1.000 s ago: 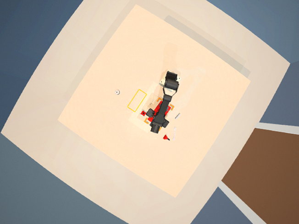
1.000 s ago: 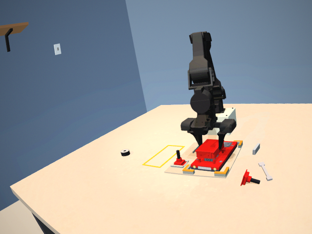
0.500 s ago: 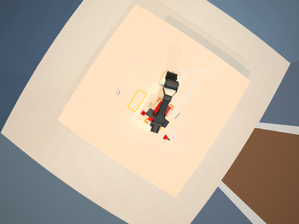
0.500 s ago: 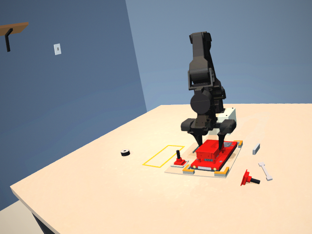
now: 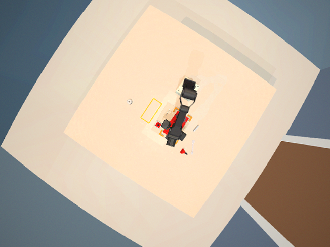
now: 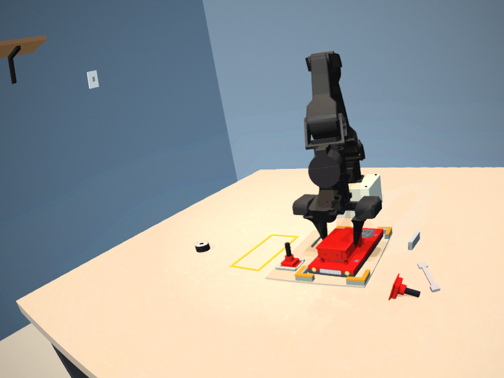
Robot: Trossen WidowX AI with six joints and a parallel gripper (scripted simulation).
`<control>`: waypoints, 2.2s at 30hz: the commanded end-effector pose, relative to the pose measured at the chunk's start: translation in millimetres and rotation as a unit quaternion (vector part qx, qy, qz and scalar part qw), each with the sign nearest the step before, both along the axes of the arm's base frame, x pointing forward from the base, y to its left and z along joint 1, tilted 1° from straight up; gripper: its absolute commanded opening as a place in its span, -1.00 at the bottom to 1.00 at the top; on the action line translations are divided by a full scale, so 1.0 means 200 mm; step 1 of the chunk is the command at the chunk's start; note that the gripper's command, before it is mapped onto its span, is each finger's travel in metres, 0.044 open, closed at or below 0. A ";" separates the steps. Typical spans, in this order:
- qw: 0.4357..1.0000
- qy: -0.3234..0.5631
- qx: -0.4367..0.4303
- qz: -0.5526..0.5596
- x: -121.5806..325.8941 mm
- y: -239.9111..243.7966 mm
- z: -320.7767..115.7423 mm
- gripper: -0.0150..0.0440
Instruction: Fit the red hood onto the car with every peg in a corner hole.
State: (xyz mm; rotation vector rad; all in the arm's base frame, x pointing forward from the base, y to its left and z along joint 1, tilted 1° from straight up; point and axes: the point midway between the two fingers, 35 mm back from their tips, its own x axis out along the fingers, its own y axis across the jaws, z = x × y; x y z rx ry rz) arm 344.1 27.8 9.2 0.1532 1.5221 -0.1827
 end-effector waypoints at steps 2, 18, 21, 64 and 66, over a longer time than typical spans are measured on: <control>1.000 0.000 0.000 -0.001 0.00 0.00 -0.02 -0.49; 1.000 0.000 0.000 -0.001 0.00 0.00 -0.05 -0.49; 1.000 0.000 0.000 -0.001 0.00 0.00 -0.06 -0.49; 1.000 0.001 0.004 0.000 -0.01 0.01 0.29 1.00; 1.000 0.001 0.004 0.000 -0.01 0.01 0.29 1.00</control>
